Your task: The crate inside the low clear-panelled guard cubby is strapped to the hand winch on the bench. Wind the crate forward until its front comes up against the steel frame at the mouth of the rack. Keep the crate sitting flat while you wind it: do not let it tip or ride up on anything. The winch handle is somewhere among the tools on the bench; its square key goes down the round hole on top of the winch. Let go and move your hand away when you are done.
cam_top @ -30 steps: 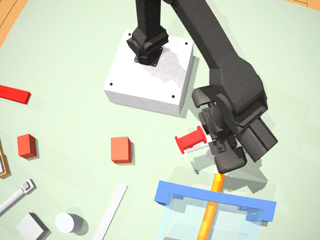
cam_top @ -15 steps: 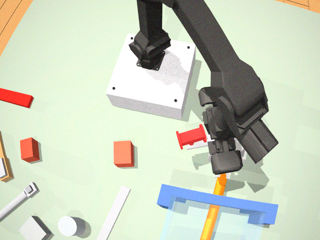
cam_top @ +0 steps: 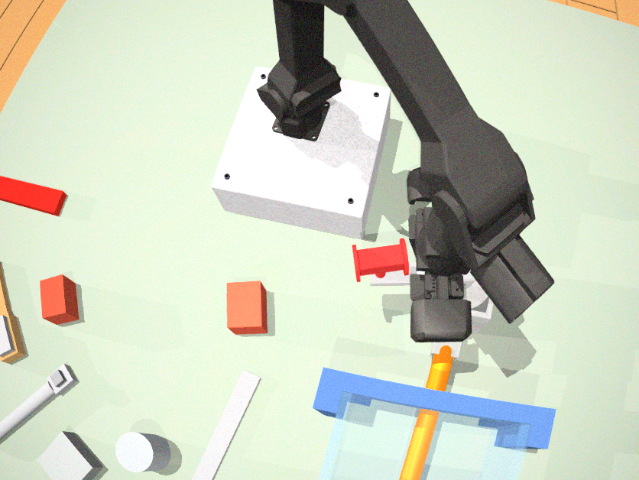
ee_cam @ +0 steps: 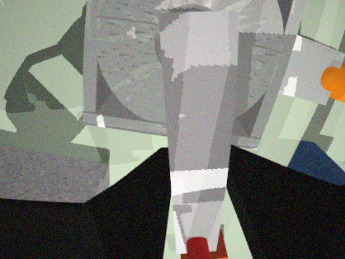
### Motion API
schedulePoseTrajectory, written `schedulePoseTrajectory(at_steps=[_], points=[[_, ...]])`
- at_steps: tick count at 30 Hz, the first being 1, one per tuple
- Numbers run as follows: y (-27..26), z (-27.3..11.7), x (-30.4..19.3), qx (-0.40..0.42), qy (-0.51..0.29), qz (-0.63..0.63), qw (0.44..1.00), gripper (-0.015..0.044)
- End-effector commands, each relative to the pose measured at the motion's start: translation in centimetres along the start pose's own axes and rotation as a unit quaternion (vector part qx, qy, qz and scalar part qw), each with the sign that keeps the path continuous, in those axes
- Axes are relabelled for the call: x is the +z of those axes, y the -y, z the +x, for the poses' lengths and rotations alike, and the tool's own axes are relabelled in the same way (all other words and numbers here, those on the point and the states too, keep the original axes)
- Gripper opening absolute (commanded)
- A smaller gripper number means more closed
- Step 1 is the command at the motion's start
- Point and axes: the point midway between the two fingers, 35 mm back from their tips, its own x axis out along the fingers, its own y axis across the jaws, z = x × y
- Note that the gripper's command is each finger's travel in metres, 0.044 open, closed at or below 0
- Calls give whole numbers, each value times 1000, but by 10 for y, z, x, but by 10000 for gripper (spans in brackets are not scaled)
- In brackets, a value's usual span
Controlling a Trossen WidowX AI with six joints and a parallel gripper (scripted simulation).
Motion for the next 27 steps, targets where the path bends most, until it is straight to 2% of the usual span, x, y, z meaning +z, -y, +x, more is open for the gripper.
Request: schedulePoseTrajectory(at_steps=[1, 27], points=[[-2, 0, 1, 3, 2, 10, 1000, 0], [-2, 12, 2, 1, 0, 9, 1000, 0]])
